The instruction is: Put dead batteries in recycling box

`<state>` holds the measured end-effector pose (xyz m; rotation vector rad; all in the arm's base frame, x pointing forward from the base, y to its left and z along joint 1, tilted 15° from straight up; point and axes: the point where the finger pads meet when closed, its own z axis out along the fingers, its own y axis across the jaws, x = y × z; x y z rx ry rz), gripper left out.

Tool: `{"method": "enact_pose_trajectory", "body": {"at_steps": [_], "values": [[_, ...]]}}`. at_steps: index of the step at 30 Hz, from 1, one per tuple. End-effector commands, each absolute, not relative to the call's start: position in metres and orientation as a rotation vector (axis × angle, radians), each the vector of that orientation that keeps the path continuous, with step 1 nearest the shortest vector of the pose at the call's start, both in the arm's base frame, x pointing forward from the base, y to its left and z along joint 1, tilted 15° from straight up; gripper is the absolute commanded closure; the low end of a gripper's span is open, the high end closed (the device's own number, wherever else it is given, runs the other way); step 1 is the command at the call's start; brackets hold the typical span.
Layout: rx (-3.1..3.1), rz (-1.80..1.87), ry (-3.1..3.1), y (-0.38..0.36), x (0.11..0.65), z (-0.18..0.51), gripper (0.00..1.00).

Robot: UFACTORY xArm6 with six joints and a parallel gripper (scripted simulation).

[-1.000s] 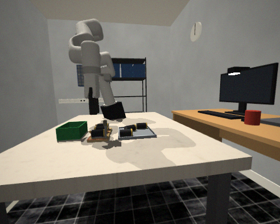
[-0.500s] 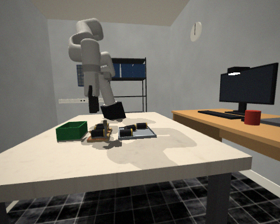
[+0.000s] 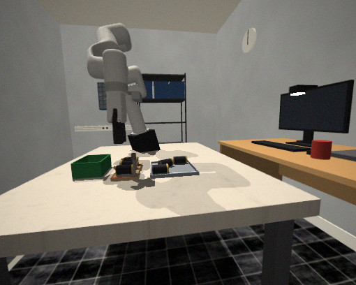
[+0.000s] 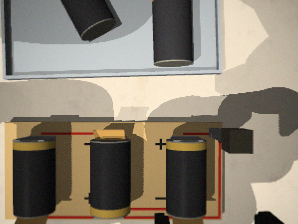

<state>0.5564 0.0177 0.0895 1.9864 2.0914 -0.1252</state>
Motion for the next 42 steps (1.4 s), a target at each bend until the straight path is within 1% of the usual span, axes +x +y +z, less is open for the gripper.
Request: {"method": "enact_pose_trajectory", "body": {"at_steps": [1,25,31,33,42], "values": [[1.984,-0.12,2.089,0.018,0.558,0.092,0.49],[1.984,-0.12,2.089,0.031,0.55,0.099,0.49],[1.984,-0.12,2.089,0.076,0.521,0.084,0.49],[1.984,-0.12,2.089,0.076,0.521,0.084,0.49],[1.984,-0.12,2.089,0.176,0.458,0.052,0.49]]}}
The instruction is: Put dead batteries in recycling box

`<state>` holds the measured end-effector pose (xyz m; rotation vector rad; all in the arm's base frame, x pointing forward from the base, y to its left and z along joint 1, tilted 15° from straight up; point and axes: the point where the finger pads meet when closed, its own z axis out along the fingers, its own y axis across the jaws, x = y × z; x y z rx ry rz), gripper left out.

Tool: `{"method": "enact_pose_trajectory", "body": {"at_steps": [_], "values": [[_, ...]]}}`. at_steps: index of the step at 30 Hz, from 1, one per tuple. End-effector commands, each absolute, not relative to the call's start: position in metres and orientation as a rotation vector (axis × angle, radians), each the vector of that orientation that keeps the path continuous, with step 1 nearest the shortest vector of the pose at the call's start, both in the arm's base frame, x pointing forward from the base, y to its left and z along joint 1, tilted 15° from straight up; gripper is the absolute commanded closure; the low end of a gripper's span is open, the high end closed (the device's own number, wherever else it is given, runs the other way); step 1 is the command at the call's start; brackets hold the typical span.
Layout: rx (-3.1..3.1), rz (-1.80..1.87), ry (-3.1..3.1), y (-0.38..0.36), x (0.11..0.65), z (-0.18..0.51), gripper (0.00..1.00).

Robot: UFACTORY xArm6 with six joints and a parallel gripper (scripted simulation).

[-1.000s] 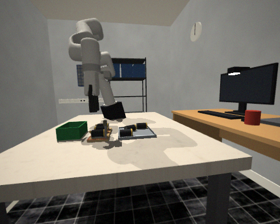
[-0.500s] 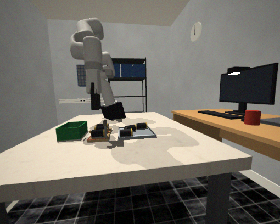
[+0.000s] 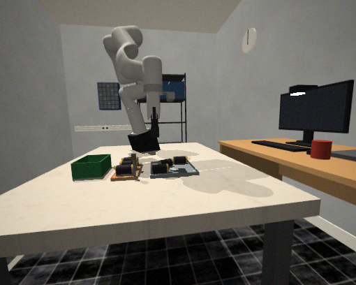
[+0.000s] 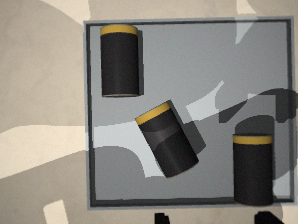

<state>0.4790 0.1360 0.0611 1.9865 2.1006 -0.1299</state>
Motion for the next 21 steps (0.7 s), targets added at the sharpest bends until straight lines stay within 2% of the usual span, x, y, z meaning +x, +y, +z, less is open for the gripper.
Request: {"method": "enact_pose_trajectory", "body": {"at_steps": [1,6,21], "values": [[1.984,-0.12,2.089,0.187,0.451,0.048,0.49],[1.984,-0.12,2.089,0.228,0.425,0.035,0.49],[1.98,-0.12,2.093,0.241,0.416,0.03,0.49]]}}
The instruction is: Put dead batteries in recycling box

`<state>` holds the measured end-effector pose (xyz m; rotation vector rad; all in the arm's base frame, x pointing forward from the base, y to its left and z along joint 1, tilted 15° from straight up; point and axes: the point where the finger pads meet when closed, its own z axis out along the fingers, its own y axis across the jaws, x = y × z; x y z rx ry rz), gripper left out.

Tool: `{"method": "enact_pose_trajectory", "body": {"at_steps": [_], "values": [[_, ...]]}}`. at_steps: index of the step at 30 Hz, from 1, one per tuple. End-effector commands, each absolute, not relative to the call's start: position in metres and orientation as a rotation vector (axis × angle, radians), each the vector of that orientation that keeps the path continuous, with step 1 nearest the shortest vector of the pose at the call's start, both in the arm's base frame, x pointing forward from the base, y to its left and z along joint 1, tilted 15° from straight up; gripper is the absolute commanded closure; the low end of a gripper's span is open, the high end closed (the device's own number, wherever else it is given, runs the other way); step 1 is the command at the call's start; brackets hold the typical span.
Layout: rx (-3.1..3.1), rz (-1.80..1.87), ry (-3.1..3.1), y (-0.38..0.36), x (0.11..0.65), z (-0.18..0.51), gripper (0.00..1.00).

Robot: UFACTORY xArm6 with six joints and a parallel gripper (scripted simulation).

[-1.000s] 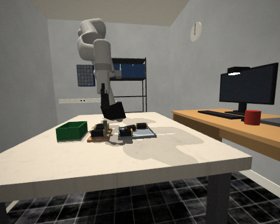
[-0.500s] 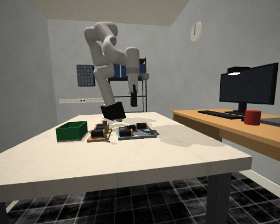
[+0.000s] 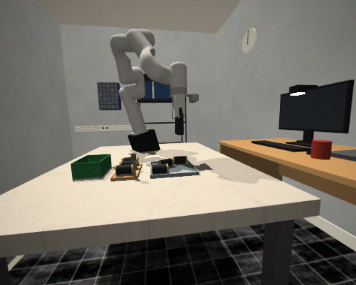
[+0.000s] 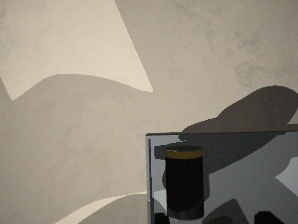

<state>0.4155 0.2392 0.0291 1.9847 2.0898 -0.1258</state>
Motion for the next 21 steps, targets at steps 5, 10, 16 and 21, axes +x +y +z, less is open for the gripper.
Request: {"method": "enact_pose_trajectory", "body": {"at_steps": [5,10,16,21], "values": [[1.972,-0.122,2.102,0.241,0.416,0.03,0.49],[1.965,-0.123,2.108,0.241,0.416,0.03,0.49],[1.965,-0.123,2.108,0.241,0.416,0.03,0.49],[1.965,-0.123,2.108,0.235,0.42,0.005,0.49]]}}
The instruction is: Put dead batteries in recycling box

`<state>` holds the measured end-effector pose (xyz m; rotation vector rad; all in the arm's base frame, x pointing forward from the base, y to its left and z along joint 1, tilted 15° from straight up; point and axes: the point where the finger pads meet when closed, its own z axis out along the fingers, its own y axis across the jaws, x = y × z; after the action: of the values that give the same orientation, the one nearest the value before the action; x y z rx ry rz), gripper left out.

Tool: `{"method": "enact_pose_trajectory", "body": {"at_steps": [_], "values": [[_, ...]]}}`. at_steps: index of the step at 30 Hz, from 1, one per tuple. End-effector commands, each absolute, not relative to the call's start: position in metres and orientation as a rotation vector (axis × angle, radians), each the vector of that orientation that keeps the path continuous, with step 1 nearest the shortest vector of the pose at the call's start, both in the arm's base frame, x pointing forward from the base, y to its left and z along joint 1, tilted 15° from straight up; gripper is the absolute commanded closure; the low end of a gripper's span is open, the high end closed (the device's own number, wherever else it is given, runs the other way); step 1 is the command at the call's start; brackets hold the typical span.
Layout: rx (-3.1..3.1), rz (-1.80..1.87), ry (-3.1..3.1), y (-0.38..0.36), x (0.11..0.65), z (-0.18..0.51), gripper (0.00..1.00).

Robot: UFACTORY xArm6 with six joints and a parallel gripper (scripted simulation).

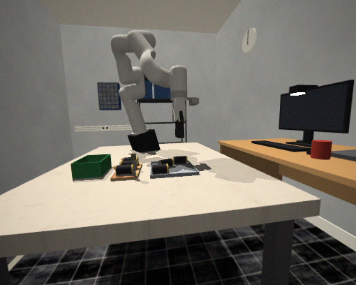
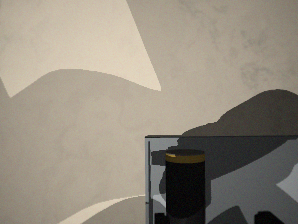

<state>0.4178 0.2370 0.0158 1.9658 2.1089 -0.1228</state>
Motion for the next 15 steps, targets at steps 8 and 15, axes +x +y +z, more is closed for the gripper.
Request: {"method": "enact_pose_trajectory", "body": {"at_steps": [8,15], "values": [[1.965,-0.123,2.108,0.222,0.426,-0.045,0.49],[1.965,-0.123,2.108,0.222,0.426,-0.045,0.49]]}}
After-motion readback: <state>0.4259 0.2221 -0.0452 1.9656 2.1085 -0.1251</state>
